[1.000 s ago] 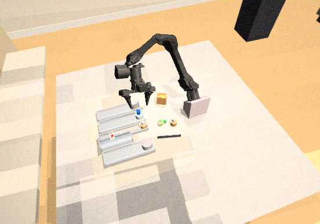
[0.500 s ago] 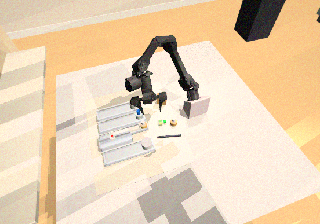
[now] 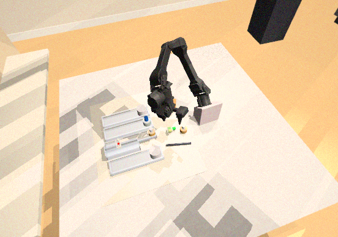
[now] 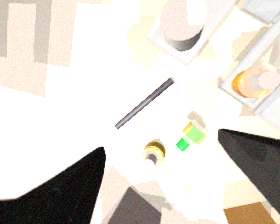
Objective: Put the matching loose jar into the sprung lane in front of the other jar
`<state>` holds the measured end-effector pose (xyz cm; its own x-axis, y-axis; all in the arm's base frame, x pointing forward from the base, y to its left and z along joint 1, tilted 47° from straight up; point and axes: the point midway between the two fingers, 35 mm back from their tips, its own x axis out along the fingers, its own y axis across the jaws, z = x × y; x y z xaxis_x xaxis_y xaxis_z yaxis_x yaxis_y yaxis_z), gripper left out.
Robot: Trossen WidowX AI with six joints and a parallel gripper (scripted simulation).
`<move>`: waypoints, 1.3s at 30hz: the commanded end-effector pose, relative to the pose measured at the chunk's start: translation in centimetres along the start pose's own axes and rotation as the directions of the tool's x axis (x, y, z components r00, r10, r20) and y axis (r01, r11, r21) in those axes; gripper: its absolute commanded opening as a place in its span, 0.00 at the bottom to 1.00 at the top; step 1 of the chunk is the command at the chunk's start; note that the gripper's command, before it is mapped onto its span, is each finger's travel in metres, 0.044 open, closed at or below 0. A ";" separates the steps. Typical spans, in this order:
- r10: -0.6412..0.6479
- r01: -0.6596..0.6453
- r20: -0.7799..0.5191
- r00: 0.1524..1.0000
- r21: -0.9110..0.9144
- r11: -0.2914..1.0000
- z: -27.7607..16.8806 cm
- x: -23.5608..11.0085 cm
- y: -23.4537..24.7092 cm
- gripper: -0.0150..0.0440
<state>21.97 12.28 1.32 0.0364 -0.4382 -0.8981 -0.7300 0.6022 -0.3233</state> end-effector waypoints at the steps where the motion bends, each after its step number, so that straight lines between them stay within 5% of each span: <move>1: -0.223 0.284 -0.178 0.958 0.521 0.805 -5.3 3.6 2.8 1.00; 7: -0.279 0.341 -0.201 0.939 0.651 0.679 -6.5 4.2 3.3 1.00; 25: -0.279 0.341 -0.201 0.939 0.651 0.679 -6.6 4.3 3.8 1.00; 39: -0.281 0.342 -0.201 0.938 0.651 0.678 -7.6 8.9 2.2 1.00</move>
<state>15.52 5.62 -4.54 0.1021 -0.7062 -0.7006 -0.0313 0.7016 -0.7119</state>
